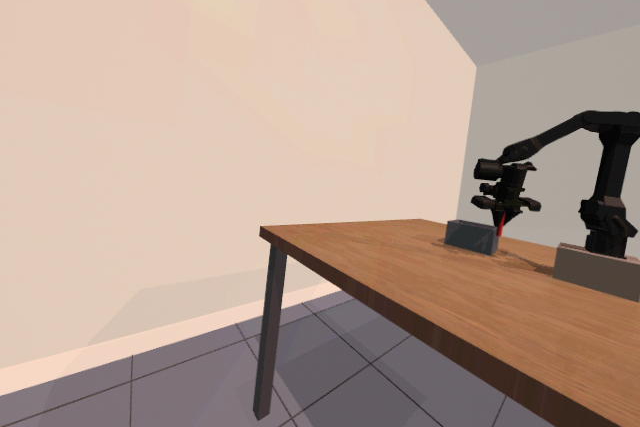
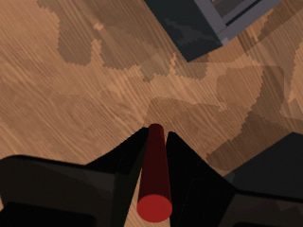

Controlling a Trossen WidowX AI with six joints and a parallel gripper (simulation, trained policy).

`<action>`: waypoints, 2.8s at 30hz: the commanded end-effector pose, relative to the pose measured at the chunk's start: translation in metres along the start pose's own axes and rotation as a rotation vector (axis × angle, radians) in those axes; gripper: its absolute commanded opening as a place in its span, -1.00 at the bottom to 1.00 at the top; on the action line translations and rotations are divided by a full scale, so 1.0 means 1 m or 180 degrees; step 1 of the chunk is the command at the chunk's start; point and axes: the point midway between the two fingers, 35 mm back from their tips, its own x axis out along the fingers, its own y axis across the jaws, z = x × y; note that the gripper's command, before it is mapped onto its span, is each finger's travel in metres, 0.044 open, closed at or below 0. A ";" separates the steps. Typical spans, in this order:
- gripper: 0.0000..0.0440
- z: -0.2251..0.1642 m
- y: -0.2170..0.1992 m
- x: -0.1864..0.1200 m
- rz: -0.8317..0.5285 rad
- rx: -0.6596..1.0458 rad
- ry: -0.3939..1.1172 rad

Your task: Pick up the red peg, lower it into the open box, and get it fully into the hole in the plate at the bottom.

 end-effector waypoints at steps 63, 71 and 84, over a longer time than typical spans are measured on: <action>-0.11 0.189 -0.034 0.093 -0.0084 0.0469 0.0061; 0.59 0.215 -0.029 0.097 -0.0091 0.0365 -0.0034; 1.00 0.268 -0.029 0.088 0.0001 0.0442 -0.0455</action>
